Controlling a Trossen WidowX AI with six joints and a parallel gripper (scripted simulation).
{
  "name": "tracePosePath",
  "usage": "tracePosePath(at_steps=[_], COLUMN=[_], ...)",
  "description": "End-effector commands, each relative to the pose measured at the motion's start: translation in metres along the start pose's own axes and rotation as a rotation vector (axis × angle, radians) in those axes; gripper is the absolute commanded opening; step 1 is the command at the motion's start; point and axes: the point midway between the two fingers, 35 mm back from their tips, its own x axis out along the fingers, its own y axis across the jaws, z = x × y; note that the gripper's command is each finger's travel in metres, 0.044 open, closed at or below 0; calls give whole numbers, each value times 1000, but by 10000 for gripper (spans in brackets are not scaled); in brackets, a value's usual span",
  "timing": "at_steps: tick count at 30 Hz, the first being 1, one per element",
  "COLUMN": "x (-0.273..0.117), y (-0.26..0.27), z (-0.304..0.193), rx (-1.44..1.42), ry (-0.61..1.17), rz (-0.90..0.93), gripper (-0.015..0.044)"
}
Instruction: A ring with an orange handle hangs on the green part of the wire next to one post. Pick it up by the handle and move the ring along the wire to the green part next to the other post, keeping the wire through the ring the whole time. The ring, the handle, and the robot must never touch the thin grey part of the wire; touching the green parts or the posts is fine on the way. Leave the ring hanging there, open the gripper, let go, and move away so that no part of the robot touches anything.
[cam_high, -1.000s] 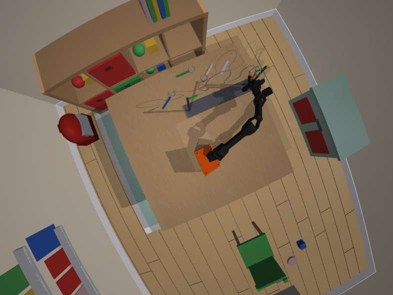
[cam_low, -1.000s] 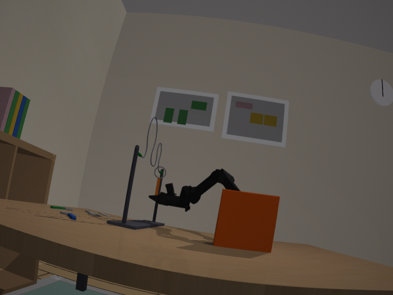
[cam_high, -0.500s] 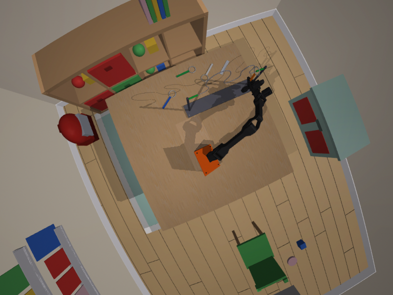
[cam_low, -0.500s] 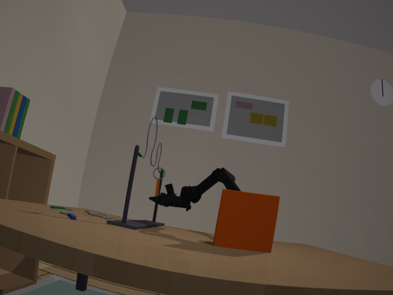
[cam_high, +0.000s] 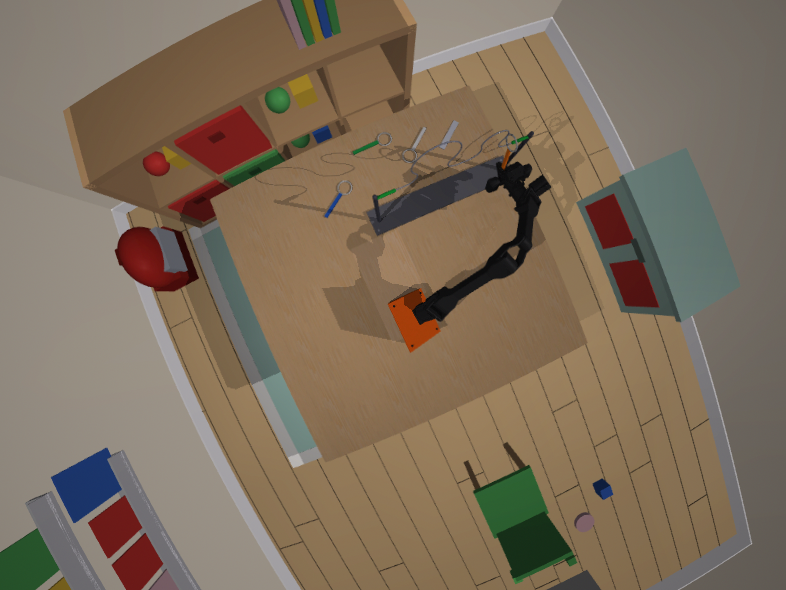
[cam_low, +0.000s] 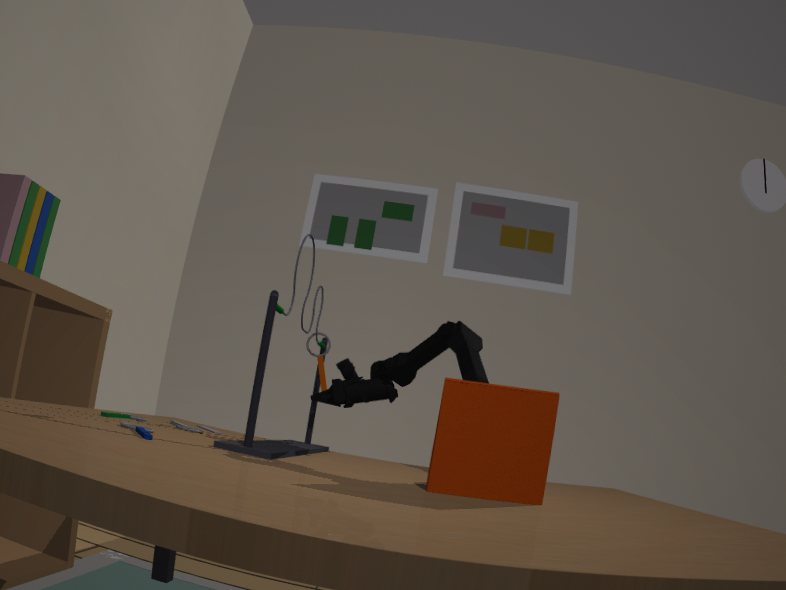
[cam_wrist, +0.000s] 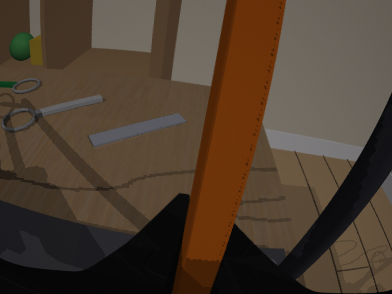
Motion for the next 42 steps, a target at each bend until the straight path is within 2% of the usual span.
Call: tracePosePath(at_steps=[1, 10, 24, 42], x=[-12, -32, -33, -39], y=[4, 17, 47, 105], z=[4, 6, 6, 23], rx=[-6, 16, 134, 470], ry=[67, 220, 225, 220], rz=[-1, 10, 63, 206], gripper=[-150, -150, -150, -150])
